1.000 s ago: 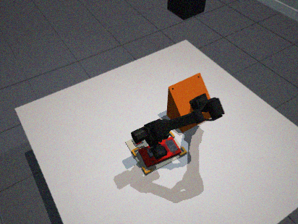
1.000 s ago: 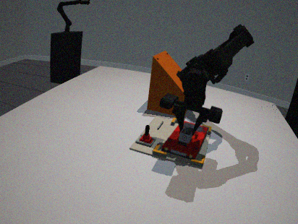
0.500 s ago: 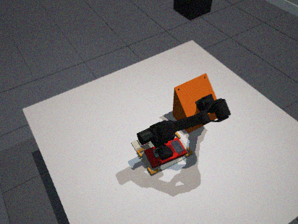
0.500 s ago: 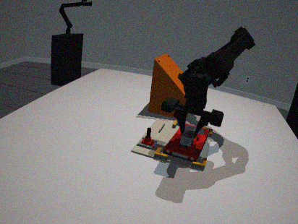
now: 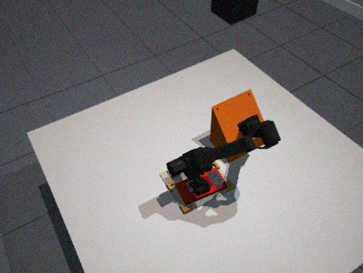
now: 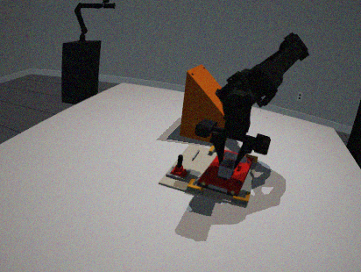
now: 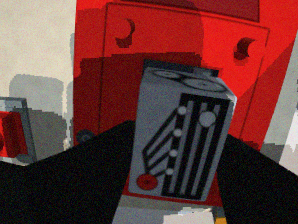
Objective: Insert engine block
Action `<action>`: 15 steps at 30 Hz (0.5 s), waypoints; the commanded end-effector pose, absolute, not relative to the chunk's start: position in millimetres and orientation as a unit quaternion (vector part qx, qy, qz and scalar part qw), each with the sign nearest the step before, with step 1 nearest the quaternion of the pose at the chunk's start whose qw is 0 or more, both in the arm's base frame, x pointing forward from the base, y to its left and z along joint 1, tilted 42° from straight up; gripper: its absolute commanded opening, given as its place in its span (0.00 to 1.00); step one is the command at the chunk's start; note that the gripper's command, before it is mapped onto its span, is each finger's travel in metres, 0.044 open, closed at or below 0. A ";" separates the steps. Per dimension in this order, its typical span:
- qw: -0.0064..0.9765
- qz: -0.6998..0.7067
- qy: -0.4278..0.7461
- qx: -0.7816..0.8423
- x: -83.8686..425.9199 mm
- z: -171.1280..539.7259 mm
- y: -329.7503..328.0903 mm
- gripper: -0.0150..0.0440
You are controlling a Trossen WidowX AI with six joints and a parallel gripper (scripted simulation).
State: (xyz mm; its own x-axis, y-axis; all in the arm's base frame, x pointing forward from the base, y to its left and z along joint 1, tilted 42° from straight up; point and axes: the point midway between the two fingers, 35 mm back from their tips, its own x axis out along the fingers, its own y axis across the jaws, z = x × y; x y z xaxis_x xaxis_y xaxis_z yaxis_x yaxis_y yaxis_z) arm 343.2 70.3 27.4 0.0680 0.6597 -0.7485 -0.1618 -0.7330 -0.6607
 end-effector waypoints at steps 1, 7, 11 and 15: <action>0.316 0.657 -0.187 -0.658 342.8 25.9 71.0 0.52; 0.316 0.657 -0.187 -0.658 343.0 25.0 71.8 0.52; 0.316 0.657 -0.187 -0.658 343.0 24.5 72.3 0.52; 0.316 0.657 -0.187 -0.658 343.1 23.9 72.8 0.52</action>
State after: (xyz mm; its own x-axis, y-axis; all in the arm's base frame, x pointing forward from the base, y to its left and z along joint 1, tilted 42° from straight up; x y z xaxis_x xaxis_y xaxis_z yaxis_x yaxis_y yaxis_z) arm 343.5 72.1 25.4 0.0680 0.6598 -0.7484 -0.1618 -0.7329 -0.6608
